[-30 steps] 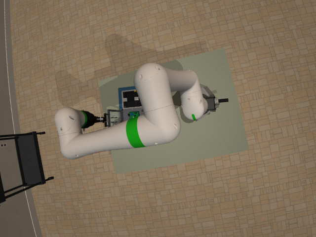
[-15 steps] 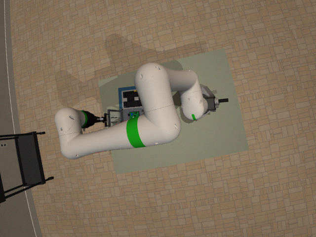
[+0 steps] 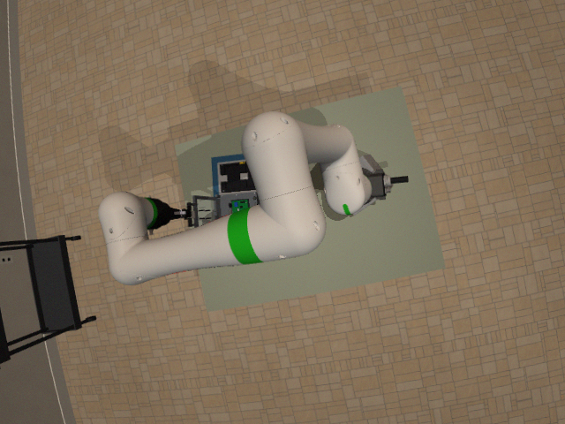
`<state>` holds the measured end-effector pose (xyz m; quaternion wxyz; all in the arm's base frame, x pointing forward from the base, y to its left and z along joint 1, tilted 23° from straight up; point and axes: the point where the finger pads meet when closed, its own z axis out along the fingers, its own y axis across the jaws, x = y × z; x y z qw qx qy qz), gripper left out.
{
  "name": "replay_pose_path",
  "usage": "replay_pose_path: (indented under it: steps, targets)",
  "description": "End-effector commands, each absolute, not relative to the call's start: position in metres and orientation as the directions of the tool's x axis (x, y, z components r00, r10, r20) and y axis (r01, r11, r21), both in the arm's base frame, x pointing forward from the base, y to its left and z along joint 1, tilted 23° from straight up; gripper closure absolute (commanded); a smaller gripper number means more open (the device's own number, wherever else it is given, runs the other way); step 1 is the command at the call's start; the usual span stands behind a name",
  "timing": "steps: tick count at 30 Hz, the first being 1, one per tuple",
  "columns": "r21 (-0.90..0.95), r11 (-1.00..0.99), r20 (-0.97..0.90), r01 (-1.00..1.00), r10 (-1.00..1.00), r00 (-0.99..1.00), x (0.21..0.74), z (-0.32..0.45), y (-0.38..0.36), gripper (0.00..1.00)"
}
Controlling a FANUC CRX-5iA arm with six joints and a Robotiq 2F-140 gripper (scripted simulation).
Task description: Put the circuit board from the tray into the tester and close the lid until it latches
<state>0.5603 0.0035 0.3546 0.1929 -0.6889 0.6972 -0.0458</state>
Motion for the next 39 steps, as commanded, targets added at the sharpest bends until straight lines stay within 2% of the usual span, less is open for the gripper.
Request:
replay_pose_path:
  steps: [1, 39]
  targets:
    - [-0.329, 0.047, -0.206, -0.943, -0.978, 0.024, 0.559, 0.355, 0.004, 1.00]
    - [-0.329, 0.047, -0.206, -0.943, -0.978, 0.024, 0.534, 0.350, 0.004, 1.00]
